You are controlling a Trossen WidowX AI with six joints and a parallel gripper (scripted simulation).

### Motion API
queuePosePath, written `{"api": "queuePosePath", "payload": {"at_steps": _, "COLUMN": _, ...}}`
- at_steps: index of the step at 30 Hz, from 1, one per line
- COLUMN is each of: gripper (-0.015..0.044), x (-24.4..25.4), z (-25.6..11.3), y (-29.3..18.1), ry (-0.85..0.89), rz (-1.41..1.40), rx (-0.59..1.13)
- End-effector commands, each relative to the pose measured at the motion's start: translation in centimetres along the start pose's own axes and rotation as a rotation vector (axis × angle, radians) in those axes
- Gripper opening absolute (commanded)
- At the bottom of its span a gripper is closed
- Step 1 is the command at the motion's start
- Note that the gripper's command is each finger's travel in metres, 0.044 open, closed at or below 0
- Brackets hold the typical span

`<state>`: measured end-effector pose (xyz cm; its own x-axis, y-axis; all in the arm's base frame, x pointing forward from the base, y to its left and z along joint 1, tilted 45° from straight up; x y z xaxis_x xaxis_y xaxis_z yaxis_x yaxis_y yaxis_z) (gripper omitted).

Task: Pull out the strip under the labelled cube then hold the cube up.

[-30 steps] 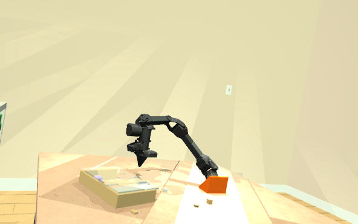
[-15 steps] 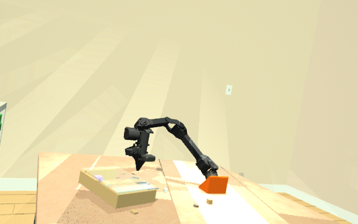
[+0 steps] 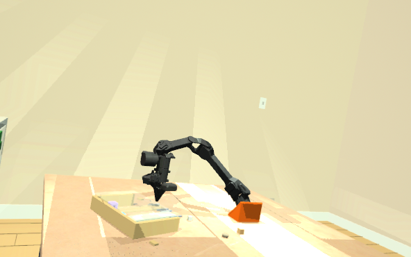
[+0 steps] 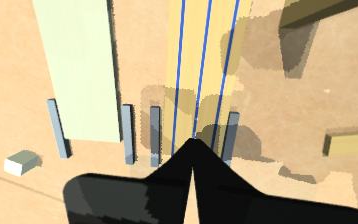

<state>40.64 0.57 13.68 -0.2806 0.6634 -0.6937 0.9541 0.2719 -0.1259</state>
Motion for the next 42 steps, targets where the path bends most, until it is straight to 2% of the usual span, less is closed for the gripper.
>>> {"api": "queuePosePath", "payload": {"at_steps": 1, "gripper": 0.0000, "x": 0.0, "z": 1.0, "y": -0.2, "ry": -0.003, "rz": -0.006, "rx": 0.010}}
{"api": "queuePosePath", "payload": {"at_steps": 10, "gripper": 0.0000, "x": -0.1, "z": 2.3, "y": -0.4, "ry": -0.005, "rz": -0.006, "rx": 0.010}}
{"api": "queuePosePath", "payload": {"at_steps": 42, "gripper": 0.0000, "x": -0.1, "z": 2.5, "y": -0.4, "ry": -0.005, "rz": -0.006, "rx": 0.010}}
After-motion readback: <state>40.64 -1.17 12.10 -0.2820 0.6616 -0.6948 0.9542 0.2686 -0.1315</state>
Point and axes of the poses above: the point midway between the two fingers, 35 mm back from their tips, its own z axis out along the fingers, its own x axis across the jaws, y = z × x, the point moved 4 cm from there along -z, back along the fingers, and after that the axes turned 3 degrees about z, right-handed, at the moved point
